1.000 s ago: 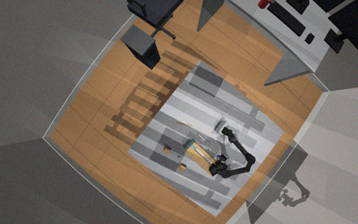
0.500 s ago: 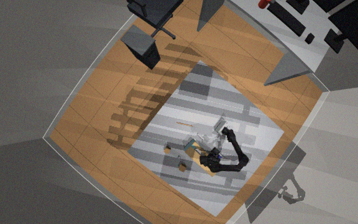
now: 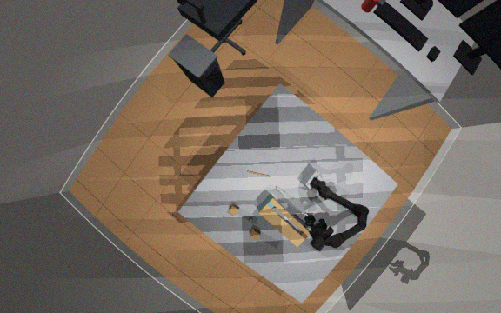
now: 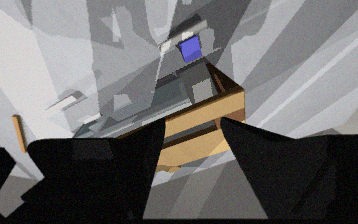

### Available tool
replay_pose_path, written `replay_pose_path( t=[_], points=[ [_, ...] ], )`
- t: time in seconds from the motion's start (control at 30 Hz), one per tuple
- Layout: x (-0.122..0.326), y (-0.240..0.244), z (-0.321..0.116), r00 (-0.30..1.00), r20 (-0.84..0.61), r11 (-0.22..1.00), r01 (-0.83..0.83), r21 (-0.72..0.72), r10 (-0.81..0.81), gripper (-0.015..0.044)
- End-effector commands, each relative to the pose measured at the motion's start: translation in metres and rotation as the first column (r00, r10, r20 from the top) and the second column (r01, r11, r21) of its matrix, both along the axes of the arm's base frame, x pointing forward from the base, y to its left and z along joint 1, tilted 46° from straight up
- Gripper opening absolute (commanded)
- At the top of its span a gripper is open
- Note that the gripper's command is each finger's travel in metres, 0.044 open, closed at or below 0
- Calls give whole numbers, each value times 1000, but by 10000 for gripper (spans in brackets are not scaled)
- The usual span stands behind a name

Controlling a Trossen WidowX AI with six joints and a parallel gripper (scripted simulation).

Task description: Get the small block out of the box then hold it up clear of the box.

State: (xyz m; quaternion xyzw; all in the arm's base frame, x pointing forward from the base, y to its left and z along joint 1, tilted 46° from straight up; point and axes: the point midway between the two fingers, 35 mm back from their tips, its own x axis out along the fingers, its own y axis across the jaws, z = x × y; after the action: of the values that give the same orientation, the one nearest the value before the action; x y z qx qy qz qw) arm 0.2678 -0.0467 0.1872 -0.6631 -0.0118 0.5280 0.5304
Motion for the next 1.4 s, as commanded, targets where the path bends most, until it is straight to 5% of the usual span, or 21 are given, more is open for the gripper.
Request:
replay_pose_path(
  t=[0.0, 0.27, 0.57, 1.37],
  points=[
    [-10, 22, 18, 968, 196, 980, -130, -149, 158, 285],
    [-14, 33, 25, 932, 274, 958, -175, -228, 236, 285],
    [-2, 95, -39, 931, 278, 958, -174, -226, 235, 285],
    [7, 119, -62, 931, 276, 958, -176, -228, 237, 285]
  ],
)
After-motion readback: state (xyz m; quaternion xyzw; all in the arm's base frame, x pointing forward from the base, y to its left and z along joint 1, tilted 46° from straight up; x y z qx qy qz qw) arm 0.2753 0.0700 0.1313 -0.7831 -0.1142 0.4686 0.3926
